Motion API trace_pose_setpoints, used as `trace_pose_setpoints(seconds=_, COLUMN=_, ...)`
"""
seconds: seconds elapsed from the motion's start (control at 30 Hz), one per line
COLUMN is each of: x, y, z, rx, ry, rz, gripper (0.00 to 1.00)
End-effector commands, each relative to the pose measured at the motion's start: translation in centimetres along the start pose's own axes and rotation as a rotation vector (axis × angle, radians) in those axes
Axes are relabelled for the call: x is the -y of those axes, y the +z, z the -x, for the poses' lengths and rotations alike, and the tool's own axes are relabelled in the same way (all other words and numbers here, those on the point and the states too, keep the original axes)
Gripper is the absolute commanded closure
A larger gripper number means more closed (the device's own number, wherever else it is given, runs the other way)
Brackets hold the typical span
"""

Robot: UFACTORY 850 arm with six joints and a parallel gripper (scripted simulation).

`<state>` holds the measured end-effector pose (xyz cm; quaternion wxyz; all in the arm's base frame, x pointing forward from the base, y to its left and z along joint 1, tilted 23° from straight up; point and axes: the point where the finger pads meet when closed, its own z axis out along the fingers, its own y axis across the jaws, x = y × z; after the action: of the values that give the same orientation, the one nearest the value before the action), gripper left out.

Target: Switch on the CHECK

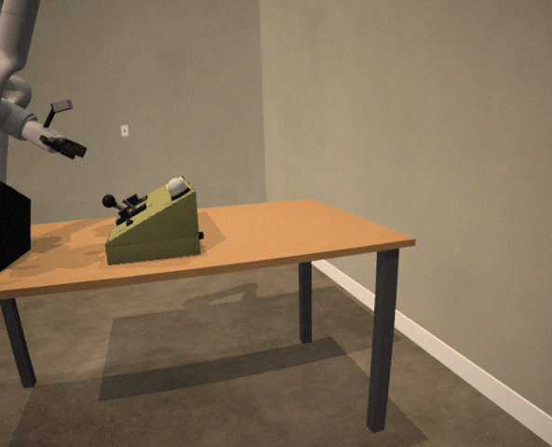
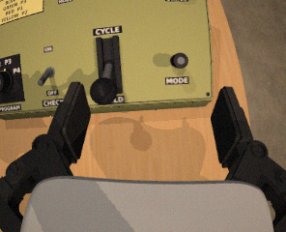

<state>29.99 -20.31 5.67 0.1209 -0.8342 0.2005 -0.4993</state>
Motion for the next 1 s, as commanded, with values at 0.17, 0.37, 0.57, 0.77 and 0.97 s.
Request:
trace_pose_setpoints(seconds=0.17, x=0.0, y=-0.3, z=-0.3, rx=0.000, ry=-0.001, rz=-0.001, gripper=0.00)
trace_pose_setpoints(seconds=0.37, x=3.0, y=1.9, z=0.3, rx=0.136, ry=-0.008, rz=-0.052, gripper=0.00)
trace_pose_setpoints(seconds=0.57, x=6.0, y=3.6, z=0.8, rx=0.253, ry=-0.019, rz=-0.079, gripper=0.00)
trace_pose_setpoints(seconds=0.77, x=9.6, y=5.1, z=1.4, rx=0.374, ry=-0.035, rz=-0.091, gripper=0.00)
trace_pose_setpoints(seconds=0.97, x=13.2, y=6.0, z=1.9, rx=0.475, ry=-0.052, rz=-0.085, gripper=0.00)
